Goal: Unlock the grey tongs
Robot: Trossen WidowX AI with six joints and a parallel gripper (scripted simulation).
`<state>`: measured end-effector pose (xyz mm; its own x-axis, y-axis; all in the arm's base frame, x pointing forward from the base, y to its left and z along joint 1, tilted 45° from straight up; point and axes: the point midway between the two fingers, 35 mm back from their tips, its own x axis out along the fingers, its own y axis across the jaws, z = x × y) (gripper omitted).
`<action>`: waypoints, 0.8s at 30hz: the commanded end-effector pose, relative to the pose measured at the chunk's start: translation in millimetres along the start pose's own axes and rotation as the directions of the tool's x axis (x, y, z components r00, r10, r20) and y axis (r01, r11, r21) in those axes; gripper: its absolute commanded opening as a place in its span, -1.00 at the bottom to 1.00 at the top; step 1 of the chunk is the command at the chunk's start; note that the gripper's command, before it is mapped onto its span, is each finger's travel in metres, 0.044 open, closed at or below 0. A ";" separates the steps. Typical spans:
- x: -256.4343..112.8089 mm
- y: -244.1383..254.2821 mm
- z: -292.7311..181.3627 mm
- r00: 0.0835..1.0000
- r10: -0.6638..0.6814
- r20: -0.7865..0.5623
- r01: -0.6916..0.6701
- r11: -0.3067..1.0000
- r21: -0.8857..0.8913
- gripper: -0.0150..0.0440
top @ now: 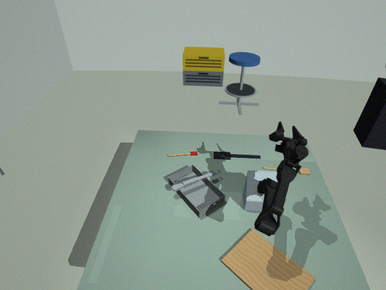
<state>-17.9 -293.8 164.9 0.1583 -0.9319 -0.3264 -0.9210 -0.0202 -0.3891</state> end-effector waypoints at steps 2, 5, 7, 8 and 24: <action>2.4 -3.4 2.5 1.000 -0.011 0.015 0.010 0.999 0.048 0.69; 13.4 -17.9 11.7 0.995 -0.046 0.083 0.030 0.981 0.191 0.42; 19.5 -28.5 20.0 0.989 -0.077 0.128 0.031 0.943 0.331 0.39; 24.9 -38.7 29.3 0.979 -0.099 0.176 0.027 0.928 0.370 0.39; 40.9 -140.1 133.2 0.763 -0.280 0.582 -0.585 0.081 0.807 0.39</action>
<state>99.6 -295.5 110.7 0.4832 -0.6767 -0.5555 -0.2589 0.4956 -0.8290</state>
